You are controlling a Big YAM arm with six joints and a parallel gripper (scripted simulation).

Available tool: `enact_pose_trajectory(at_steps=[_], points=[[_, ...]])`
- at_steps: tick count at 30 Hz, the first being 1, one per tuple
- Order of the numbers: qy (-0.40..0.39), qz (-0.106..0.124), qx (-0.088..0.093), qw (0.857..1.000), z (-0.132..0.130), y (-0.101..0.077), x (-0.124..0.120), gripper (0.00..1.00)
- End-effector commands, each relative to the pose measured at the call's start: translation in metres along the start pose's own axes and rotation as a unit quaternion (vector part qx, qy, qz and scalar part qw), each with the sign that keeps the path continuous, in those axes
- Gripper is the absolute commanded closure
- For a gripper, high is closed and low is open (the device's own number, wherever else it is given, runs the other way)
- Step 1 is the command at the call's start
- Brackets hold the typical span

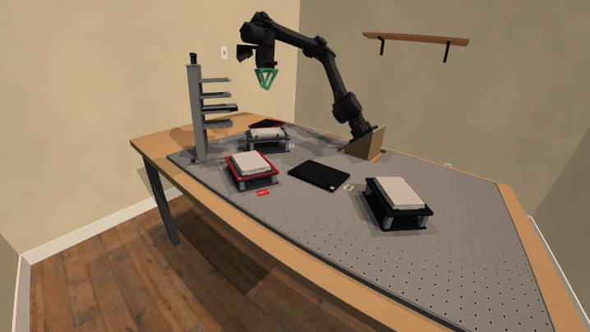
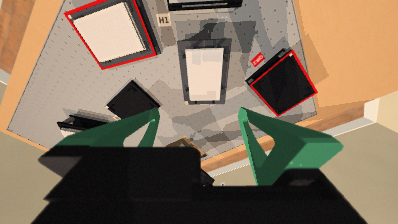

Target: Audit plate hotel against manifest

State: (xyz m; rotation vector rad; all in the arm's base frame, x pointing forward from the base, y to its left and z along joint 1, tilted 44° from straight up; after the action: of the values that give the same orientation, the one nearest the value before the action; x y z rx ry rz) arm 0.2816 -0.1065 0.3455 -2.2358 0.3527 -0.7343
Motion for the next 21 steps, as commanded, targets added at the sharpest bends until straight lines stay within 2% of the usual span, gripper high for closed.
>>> enact_pose_trajectory(at_steps=[1,8,12,21], points=[[0.017,-0.001,-0.001,1.000,-0.007,-0.003,0.005,0.00],[0.016,-0.001,-0.001,1.000,-0.007,-0.003,0.005,0.00],[-0.012,0.014,-0.014,1.000,-0.015,0.012,-0.009,0.00],[-0.008,0.011,-0.012,1.000,-0.015,0.035,-0.008,0.00]])
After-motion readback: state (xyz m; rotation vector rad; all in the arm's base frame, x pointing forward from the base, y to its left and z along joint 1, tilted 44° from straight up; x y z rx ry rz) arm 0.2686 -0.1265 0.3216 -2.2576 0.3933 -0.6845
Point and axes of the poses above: the point where the finger pads meet when closed, its own y axis out along the fingers, its own z axis across the jaws, x = y × z, the point moved 2 cm from there along -y, back along the fingers
